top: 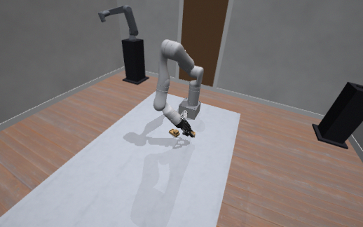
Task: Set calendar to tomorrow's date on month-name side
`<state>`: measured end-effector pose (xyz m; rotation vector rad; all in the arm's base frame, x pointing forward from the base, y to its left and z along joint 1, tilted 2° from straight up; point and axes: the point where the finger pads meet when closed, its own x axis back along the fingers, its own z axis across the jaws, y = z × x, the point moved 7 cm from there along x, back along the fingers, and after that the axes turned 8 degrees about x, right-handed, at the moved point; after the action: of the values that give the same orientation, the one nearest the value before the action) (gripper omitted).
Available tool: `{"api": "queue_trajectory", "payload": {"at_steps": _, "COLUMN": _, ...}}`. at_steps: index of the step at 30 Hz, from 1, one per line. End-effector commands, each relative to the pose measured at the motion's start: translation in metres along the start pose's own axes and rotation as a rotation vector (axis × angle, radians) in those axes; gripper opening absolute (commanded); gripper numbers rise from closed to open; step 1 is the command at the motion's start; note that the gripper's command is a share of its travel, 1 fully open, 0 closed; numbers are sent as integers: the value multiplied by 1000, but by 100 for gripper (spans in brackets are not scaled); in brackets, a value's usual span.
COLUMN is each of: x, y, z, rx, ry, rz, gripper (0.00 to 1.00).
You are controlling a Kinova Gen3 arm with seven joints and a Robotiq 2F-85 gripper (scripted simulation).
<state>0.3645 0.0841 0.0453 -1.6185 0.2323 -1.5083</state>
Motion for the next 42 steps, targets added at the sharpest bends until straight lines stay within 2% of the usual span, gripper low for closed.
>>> {"api": "queue_trajectory", "payload": {"at_steps": 1, "x": -1, "y": 1, "z": -1, "rx": -2, "ry": -1, "rz": 2, "gripper": 26}}
{"api": "queue_trajectory", "payload": {"at_steps": 30, "x": -32, "y": 32, "z": -5, "rx": -2, "ry": -1, "rz": 2, "gripper": 26}}
{"api": "queue_trajectory", "payload": {"at_steps": 42, "x": -39, "y": 38, "z": -6, "rx": -2, "ry": -1, "rz": 2, "gripper": 26}}
